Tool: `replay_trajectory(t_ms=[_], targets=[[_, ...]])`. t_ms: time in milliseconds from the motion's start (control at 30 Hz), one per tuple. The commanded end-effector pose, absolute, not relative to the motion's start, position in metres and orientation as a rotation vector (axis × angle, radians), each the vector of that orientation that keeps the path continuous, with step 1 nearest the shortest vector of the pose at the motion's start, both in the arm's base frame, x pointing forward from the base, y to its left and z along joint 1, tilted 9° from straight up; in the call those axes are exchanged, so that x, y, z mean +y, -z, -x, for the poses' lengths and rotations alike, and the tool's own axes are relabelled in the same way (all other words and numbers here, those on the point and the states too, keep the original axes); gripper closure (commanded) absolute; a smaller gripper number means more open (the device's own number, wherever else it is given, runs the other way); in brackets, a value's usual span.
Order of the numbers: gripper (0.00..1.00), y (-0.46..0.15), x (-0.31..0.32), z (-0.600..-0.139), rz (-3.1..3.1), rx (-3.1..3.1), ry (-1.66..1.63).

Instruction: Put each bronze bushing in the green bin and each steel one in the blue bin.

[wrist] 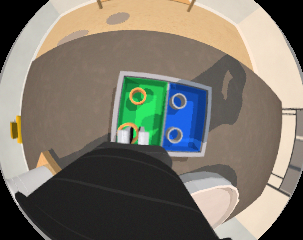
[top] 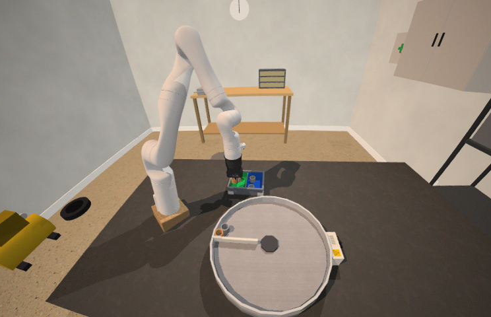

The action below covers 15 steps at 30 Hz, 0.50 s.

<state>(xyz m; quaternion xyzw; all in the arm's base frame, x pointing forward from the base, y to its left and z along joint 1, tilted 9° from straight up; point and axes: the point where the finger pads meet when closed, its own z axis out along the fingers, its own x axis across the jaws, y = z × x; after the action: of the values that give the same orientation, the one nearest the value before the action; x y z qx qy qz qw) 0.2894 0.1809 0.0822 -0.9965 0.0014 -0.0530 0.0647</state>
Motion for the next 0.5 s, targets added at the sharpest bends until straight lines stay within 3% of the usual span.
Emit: replay_trajectory(t_ms=[0,467], targets=[[1.00,-0.0814,0.1787,-0.2904,3.011,0.013,0.159],[1.00,-0.0734,0.1807,-0.2909,3.010,0.012,0.160]])
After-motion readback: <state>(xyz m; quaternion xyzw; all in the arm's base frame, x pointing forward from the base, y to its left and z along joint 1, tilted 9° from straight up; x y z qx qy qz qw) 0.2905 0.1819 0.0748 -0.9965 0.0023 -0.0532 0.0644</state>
